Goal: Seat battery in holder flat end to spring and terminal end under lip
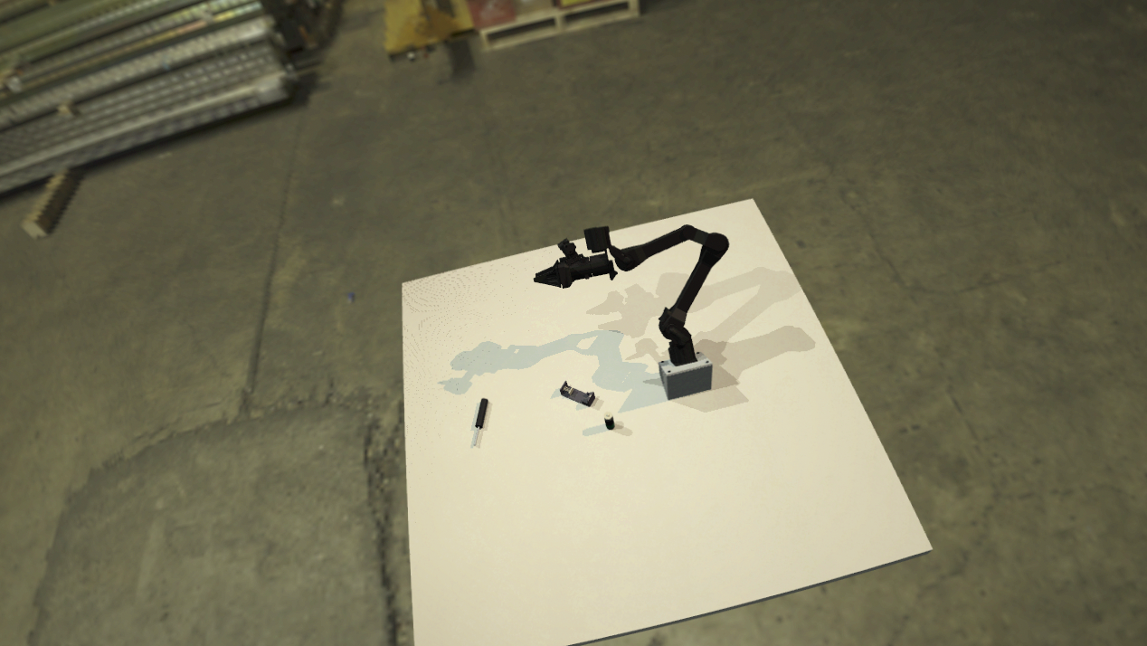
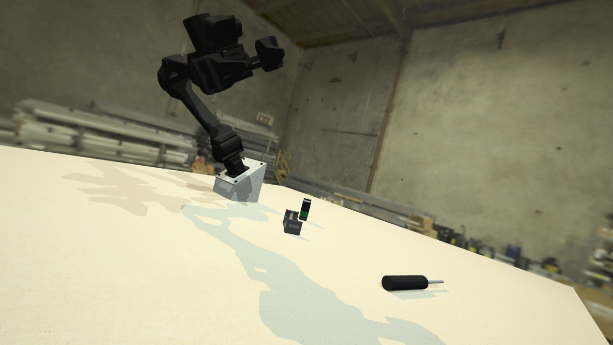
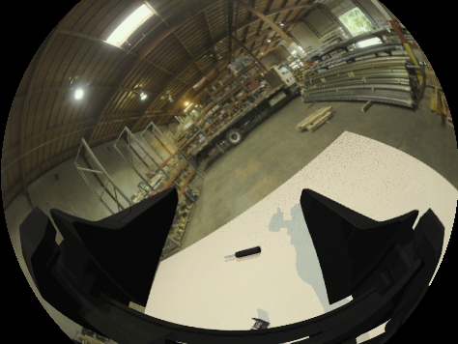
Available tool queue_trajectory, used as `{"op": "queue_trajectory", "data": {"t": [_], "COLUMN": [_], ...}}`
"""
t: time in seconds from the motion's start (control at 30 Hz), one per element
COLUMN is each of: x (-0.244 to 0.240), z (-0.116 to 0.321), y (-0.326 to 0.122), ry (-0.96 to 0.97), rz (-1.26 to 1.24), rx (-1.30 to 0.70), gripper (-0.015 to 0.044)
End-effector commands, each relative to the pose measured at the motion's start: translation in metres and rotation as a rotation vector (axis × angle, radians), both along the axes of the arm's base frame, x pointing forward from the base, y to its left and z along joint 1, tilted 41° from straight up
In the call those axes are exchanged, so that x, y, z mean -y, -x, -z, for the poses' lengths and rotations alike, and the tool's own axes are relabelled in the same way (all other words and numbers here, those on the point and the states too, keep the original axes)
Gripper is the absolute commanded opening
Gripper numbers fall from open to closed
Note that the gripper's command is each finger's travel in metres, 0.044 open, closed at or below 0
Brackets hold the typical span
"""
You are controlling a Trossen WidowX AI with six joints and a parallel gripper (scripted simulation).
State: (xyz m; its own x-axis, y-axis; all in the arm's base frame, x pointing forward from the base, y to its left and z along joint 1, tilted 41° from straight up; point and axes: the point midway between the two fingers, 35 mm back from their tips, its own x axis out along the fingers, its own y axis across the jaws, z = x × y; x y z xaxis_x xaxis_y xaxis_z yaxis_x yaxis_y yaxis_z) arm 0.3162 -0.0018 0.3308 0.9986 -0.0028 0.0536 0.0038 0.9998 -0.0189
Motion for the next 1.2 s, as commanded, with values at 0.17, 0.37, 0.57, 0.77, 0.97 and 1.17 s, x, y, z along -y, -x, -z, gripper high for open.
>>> {"op": "queue_trajectory", "data": {"t": [0.17, 0.37, 0.57, 0.77, 0.97, 1.17], "x": [-0.036, -0.078, -0.103, -0.112, -0.109, -0.109], "z": [0.088, 0.186, 0.258, 0.307, 0.321, 0.321], "y": [-0.032, -0.025, 0.013, 0.066, 0.102, 0.102], "ry": [-0.274, -0.447, -0.454, -0.297, -0.094, -0.093], "rz": [-0.002, 0.154, 0.427, 0.793, 1.046, 1.046], "rx": [-0.4, -0.827, -1.119, -1.244, -1.173, -1.173], "gripper": [0.0242, 0.0085, 0.0, 0.0, 0.0, 0.0]}}
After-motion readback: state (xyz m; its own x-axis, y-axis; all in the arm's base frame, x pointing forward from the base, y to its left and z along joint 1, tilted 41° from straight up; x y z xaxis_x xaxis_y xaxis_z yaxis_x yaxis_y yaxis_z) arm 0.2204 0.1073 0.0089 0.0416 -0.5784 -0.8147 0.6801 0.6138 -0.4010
